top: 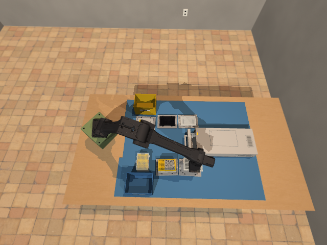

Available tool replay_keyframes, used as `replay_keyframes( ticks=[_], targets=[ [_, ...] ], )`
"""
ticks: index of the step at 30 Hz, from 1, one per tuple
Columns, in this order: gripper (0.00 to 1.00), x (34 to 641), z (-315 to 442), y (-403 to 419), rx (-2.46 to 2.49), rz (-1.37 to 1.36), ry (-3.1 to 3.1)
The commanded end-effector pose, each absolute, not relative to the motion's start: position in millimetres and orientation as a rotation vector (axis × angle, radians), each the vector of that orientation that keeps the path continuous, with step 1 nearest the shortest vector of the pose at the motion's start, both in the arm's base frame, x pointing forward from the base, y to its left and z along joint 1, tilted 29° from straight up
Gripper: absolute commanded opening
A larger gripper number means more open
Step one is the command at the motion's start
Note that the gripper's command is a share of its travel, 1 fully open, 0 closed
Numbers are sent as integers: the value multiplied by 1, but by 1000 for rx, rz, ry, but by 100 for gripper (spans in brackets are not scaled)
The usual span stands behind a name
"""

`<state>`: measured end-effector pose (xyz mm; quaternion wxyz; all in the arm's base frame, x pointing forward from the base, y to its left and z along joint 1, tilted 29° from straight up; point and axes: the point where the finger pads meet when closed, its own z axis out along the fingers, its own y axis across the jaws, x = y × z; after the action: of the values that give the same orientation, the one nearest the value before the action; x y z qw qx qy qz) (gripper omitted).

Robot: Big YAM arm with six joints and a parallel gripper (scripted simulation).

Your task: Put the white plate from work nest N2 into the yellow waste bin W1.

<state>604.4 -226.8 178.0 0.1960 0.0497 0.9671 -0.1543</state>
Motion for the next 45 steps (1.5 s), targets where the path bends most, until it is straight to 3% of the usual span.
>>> replay_keyframes(
  ticks=[1, 45],
  targets=[
    [0, 600, 196, -215, 141, -432, 2692],
    [0, 594, 192, -219, 157, -429, 2718]
  ],
)
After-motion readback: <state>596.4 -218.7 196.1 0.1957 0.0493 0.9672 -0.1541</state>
